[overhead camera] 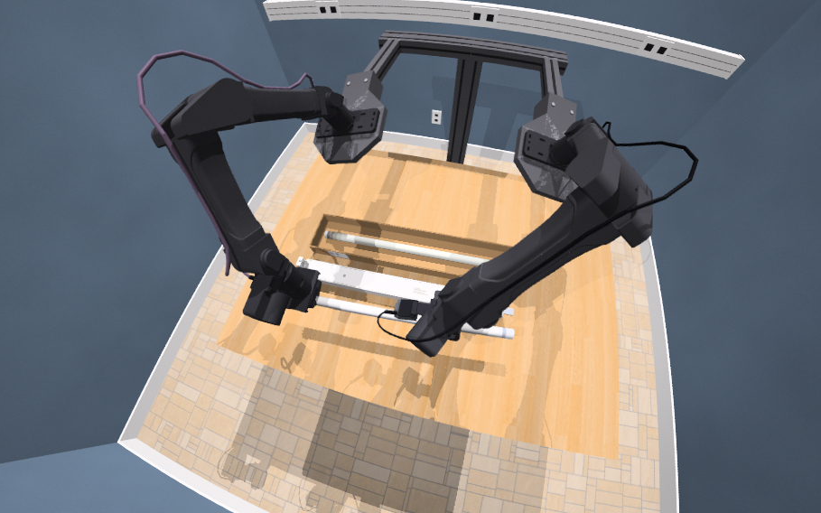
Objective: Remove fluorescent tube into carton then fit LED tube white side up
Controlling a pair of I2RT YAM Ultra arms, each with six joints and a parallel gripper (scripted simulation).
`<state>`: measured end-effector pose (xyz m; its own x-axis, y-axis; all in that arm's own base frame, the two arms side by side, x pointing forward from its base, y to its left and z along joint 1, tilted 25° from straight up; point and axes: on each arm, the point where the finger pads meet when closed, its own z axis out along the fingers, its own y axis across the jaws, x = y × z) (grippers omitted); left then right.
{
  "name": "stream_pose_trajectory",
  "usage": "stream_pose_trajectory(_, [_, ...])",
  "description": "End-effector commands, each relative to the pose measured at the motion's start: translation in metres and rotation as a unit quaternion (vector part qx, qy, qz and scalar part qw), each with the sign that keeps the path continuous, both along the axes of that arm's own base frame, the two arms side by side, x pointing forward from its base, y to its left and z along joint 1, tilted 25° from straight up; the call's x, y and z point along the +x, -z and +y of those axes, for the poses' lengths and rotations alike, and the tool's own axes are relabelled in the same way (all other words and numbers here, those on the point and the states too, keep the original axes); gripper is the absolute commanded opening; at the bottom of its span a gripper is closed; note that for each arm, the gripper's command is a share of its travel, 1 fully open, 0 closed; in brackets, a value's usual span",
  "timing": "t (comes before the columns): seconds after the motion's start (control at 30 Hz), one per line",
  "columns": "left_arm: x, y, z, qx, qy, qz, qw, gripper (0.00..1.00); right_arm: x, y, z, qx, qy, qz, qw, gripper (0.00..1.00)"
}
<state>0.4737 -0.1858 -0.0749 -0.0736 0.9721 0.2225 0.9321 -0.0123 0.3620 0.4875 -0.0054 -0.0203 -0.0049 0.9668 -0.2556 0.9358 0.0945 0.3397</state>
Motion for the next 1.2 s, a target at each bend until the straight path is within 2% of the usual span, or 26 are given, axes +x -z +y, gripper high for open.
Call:
stream_pose_trajectory(0.0, [-0.004, -0.008, -0.015, -0.009, 0.008, -0.014, 1.0, 0.11, 0.0, -0.011, -0.003, -0.002, 0.005, -0.018, 1.0, 0.11])
stream_pose_trajectory(0.43, [-0.018, -0.002, -0.014, -0.004, 0.01, -0.01, 1.0, 0.11, -0.016, -0.008, -0.003, -0.003, -0.001, -0.013, 1.0, 0.11])
stream_pose_trajectory(0.53, [-0.006, -0.016, -0.026, -0.015, 0.022, -0.022, 0.999, 0.11, 0.002, -0.027, -0.002, 0.0, -0.001, -0.042, 0.999, 0.11])
stream_pose_trajectory(0.6, [-0.007, -0.005, -0.025, -0.014, 0.022, -0.02, 0.999, 0.11, 0.003, -0.023, -0.005, 0.003, 0.001, -0.042, 0.999, 0.11])
stream_pose_trajectory(0.67, [-0.026, 0.012, -0.014, 0.002, 0.017, 0.008, 1.0, 0.11, -0.017, -0.006, -0.004, 0.004, 0.001, -0.015, 1.0, 0.11])
stream_pose_trajectory(0.77, [-0.018, -0.004, -0.019, -0.011, 0.012, -0.014, 1.0, 0.11, -0.015, -0.009, -0.007, 0.004, 0.006, -0.021, 1.0, 0.11])
stream_pose_trajectory(1.17, [-0.027, 0.003, -0.017, -0.005, 0.011, -0.013, 1.0, 0.11, -0.027, -0.003, -0.01, -0.003, 0.004, -0.016, 1.0, 0.11])
